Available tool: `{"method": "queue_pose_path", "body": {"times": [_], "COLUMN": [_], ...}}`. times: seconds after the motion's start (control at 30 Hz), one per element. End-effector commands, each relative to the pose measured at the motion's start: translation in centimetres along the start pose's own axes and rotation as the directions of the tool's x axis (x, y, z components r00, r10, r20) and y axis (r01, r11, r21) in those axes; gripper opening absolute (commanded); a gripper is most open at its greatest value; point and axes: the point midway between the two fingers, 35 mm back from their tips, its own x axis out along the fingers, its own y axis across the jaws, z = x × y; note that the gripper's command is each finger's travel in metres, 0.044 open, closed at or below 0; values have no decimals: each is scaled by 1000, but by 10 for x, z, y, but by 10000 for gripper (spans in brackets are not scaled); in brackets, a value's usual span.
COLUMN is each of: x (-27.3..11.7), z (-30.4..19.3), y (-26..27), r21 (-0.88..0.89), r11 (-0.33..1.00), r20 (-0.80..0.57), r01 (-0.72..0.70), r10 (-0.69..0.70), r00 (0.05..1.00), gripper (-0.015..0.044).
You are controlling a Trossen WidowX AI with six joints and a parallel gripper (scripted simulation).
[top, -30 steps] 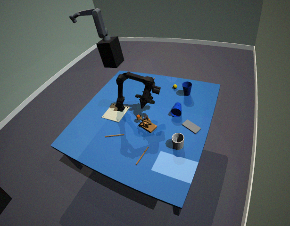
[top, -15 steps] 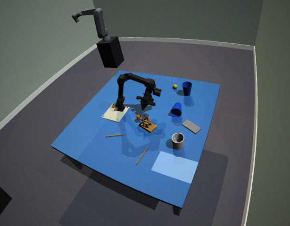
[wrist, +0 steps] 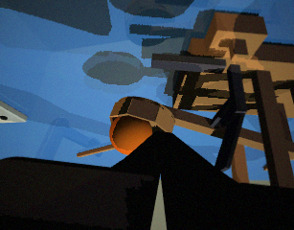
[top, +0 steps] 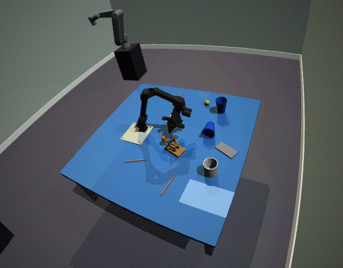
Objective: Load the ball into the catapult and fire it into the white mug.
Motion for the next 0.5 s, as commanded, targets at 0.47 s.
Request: {"method": "queue_pose_path", "body": {"times": [0.47], "x": [25], "z": [21], "y": [4], "r21": [-24], "r11": [999], "r20": [-25], "r01": [-22], "r10": [22], "r00": [999], "gripper": [0]}}
